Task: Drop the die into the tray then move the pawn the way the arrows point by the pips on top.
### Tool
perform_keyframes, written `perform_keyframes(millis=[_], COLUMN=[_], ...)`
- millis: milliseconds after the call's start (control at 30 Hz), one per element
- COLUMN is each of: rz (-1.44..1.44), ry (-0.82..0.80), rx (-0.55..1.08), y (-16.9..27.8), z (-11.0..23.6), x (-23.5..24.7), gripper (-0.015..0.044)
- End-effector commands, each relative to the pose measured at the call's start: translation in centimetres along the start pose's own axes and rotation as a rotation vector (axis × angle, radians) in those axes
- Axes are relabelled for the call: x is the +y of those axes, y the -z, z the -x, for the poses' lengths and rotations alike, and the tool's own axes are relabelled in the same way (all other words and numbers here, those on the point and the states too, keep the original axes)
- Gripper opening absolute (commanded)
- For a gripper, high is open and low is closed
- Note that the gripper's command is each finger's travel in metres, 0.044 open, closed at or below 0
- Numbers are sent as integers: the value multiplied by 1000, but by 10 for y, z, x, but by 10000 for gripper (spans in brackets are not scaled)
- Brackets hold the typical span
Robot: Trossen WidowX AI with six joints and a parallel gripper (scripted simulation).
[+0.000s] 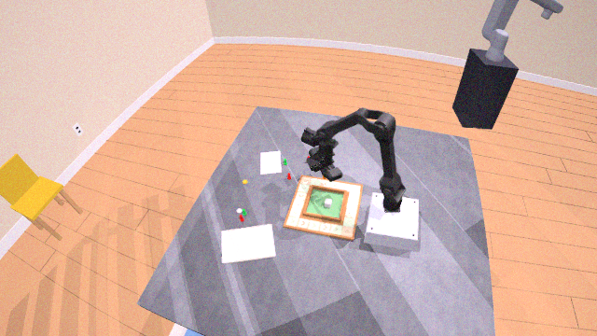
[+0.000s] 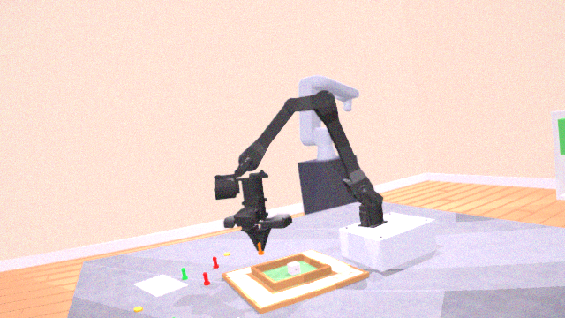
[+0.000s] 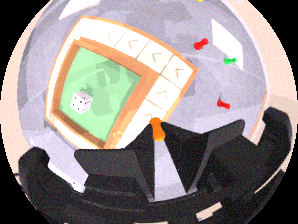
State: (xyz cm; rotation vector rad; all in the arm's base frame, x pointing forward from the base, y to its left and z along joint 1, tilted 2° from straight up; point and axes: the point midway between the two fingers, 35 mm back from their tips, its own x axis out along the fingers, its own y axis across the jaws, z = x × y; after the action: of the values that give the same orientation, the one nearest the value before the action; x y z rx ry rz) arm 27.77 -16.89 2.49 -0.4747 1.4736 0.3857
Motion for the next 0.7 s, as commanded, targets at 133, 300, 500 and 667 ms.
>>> perform_keyframes(millis=[133, 300, 500, 667], rz=[-2, -2, -2, 0], ry=[-18, -18, -18, -9], rx=[14, 14, 14, 5], y=[3, 3, 3, 1], z=[-22, -25, -35, -33], x=[5, 5, 6, 2], gripper=[0, 0, 0, 26])
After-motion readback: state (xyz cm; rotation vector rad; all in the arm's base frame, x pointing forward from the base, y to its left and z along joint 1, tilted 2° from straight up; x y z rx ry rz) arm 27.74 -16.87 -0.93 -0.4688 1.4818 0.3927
